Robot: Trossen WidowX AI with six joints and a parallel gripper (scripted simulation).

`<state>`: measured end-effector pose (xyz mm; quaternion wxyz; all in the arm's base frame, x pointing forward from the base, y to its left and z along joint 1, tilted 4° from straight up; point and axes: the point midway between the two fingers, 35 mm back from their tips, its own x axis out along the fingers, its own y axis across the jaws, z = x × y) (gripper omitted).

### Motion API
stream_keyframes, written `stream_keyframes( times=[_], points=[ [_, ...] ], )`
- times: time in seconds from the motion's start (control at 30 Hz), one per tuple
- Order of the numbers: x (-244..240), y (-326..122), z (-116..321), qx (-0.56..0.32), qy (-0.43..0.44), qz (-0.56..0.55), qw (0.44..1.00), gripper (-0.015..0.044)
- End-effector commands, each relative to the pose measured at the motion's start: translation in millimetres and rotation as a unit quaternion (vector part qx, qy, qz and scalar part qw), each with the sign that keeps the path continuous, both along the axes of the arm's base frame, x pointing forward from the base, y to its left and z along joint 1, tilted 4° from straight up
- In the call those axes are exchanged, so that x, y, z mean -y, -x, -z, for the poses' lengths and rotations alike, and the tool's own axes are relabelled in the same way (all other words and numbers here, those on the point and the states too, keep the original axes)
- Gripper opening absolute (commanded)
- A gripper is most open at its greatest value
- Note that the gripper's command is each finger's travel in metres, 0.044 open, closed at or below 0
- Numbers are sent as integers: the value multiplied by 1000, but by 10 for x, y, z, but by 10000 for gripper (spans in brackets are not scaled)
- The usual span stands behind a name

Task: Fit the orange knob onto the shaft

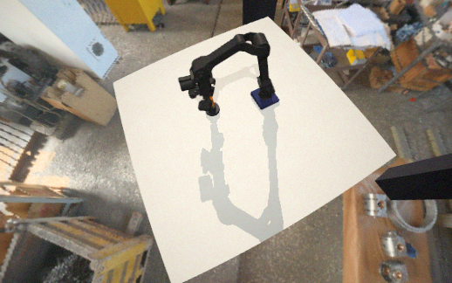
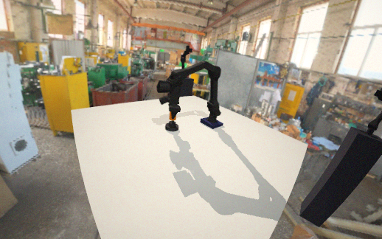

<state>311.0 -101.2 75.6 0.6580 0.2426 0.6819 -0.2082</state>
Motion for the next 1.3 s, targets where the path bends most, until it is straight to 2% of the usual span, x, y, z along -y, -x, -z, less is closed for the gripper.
stream_keyframes(
  times=[0.0, 1.27],
  points=[
    [1, 25, 7, 0, 3, 4, 1000, 0],
    [10, -13, 51, -1, 4, 30, 1000, 0]
  ],
)
